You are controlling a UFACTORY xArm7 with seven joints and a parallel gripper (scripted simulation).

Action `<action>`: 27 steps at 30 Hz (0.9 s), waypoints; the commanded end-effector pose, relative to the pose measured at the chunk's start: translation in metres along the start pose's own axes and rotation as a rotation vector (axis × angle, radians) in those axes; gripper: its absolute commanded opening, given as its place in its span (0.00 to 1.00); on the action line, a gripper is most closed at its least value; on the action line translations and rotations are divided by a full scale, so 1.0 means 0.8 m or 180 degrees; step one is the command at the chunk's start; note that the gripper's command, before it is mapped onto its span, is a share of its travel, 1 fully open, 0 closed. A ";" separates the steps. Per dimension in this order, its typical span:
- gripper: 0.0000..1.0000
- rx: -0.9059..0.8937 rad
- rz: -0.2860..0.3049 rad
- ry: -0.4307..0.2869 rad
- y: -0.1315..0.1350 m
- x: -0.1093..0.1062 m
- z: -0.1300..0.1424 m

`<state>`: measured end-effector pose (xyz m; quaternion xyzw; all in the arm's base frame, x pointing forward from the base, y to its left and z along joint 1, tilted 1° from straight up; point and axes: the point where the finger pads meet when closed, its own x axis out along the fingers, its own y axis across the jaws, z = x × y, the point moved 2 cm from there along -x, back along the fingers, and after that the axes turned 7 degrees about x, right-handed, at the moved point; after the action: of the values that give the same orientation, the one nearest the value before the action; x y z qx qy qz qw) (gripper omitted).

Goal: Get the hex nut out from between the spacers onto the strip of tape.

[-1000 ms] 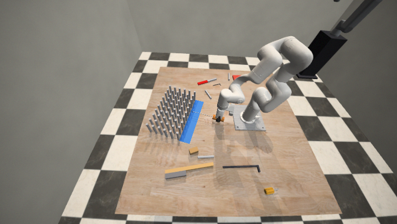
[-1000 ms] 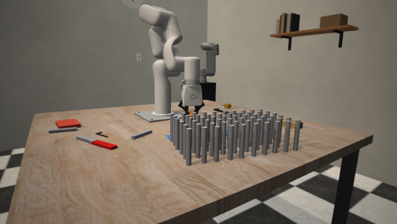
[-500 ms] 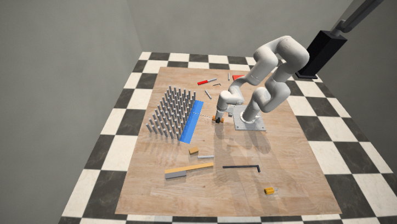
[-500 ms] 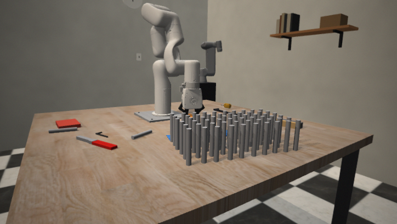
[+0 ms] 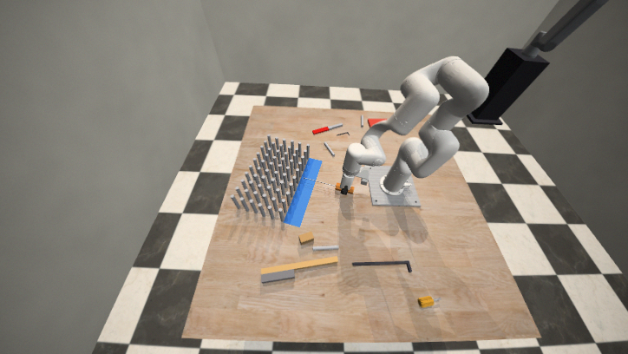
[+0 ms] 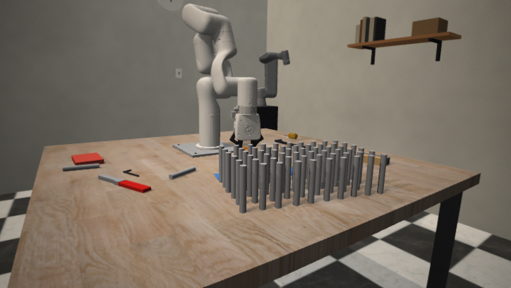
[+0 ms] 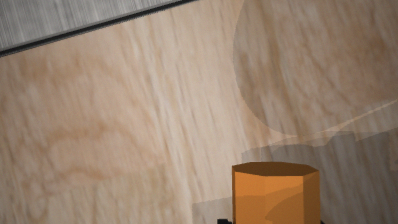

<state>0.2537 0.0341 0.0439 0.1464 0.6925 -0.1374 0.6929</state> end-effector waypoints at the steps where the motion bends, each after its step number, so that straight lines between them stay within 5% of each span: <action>1: 0.00 0.0000 0.0006 -0.0010 0.001 -0.001 0.004; 27: 0.00 0.0000 0.0006 -0.0010 0.010 -0.002 0.074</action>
<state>0.3049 0.0190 0.0448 0.1465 0.6920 -0.1378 0.6933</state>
